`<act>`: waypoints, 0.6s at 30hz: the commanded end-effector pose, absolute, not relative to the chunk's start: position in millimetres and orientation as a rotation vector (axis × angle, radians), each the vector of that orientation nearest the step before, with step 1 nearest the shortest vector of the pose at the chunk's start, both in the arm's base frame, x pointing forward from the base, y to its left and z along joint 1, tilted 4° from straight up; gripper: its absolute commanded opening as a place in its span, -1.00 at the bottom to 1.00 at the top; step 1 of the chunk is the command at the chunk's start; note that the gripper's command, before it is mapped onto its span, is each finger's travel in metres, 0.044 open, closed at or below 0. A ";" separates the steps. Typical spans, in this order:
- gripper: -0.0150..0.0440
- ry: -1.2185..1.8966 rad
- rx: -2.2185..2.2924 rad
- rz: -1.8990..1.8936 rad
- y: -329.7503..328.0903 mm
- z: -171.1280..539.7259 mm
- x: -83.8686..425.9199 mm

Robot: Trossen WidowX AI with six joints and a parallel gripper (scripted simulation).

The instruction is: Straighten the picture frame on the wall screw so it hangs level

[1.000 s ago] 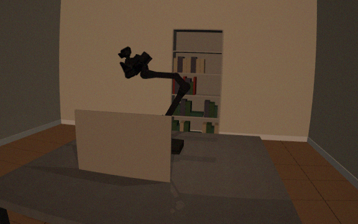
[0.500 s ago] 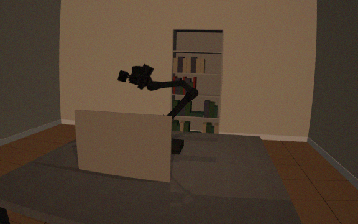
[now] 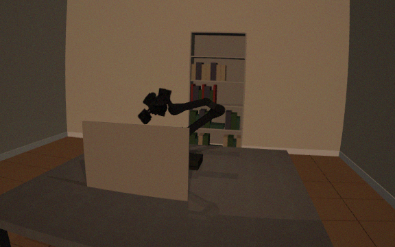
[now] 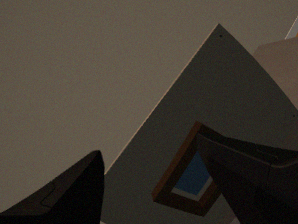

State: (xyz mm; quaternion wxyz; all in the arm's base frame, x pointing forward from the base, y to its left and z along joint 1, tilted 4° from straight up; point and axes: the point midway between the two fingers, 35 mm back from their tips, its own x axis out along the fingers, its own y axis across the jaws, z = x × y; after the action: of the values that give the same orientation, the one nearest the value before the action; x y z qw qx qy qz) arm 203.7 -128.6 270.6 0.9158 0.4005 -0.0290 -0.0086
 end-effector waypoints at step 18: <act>0.39 0.057 1.477 0.006 -88.8 187.4 203.8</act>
State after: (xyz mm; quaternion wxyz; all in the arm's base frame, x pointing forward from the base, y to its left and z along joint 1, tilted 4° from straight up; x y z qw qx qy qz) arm 203.9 -89.3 190.7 0.7451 0.6664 0.0253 0.0054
